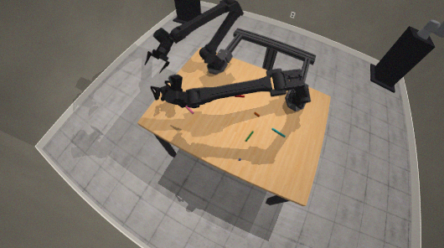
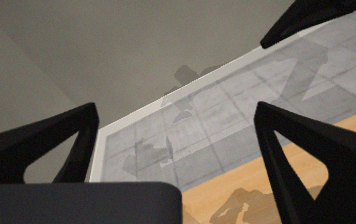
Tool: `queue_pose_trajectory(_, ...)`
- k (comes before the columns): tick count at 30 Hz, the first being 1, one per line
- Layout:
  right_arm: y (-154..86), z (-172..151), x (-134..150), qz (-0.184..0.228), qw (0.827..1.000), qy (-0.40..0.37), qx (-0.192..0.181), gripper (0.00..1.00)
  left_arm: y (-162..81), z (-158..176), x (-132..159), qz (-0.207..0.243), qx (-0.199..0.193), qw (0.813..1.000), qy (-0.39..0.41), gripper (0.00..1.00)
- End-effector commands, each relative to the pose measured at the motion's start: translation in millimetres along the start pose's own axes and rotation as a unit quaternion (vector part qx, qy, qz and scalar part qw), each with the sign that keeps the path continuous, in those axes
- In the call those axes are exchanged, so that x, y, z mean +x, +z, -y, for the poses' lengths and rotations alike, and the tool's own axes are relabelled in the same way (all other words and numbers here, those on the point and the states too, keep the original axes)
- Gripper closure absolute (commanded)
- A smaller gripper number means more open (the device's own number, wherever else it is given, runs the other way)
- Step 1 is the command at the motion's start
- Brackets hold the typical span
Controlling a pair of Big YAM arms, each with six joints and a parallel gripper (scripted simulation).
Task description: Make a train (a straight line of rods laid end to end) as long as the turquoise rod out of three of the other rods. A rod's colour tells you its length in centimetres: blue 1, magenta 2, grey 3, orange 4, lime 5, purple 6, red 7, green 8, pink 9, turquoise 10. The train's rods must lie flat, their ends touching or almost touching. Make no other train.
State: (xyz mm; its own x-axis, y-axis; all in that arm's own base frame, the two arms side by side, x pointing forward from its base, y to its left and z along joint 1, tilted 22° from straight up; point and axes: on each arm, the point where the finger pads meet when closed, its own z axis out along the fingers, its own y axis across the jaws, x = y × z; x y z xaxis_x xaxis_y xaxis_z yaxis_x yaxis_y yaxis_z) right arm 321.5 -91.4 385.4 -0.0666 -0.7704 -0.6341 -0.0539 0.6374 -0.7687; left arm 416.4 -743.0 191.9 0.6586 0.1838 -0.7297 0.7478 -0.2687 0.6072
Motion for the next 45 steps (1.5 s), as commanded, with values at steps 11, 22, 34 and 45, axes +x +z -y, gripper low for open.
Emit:
queue_pose_trajectory(11,-28,131,41,-0.097,0.976,0.099,0.168,0.0,-2,-18,-20,0.011,-0.013,1.0,0.015,0.0)
queue_pose_trajectory(22,-103,243,93,-0.173,0.9,0.186,0.353,0.0,-2,-18,-20,0.011,-0.013,1.0,0.015,0.0)
queue_pose_trajectory(34,-232,341,130,-0.199,0.766,0.241,0.562,0.0,-2,-18,-20,0.011,-0.013,1.0,0.015,0.0)
queue_pose_trajectory(45,-312,377,134,-0.189,0.683,0.248,0.66,0.0,-2,-18,-20,0.011,-0.013,1.0,0.015,0.0)
